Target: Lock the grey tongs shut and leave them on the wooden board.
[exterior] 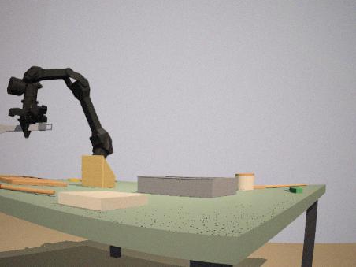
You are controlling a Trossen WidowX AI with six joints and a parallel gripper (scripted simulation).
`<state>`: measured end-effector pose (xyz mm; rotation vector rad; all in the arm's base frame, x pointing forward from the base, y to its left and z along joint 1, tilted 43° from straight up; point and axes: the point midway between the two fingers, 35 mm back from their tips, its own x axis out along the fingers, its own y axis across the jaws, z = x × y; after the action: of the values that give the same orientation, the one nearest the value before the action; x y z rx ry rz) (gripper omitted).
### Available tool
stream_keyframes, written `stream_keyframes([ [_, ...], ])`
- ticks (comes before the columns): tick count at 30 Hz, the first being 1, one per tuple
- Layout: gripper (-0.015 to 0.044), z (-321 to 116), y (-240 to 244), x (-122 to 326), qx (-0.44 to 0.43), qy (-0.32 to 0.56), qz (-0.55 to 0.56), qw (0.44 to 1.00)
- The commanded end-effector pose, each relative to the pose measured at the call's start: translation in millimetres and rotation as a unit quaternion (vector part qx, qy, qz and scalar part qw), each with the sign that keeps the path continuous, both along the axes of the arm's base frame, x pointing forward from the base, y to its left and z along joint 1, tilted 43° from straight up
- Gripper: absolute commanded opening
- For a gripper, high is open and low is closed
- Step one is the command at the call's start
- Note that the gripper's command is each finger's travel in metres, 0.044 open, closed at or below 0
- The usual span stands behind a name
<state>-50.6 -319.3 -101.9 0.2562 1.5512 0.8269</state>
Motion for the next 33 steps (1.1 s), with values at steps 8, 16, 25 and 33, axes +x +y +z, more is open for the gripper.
stream_keyframes([
  [8, -0.015, 17.0, 19.0, -72.6, -0.002, 0.046, -0.046, 0.998],
  [16, -0.015, 20.4, 26.6, -89.2, 0.0, 0.057, -0.058, 0.997],
  [25, -0.015, 7.8, 29.8, -87.0, -0.006, 0.134, 0.015, 0.991],
  [33, -0.015, -1.0, 32.0, -82.4, -0.025, 0.23, 0.107, 0.967],
])
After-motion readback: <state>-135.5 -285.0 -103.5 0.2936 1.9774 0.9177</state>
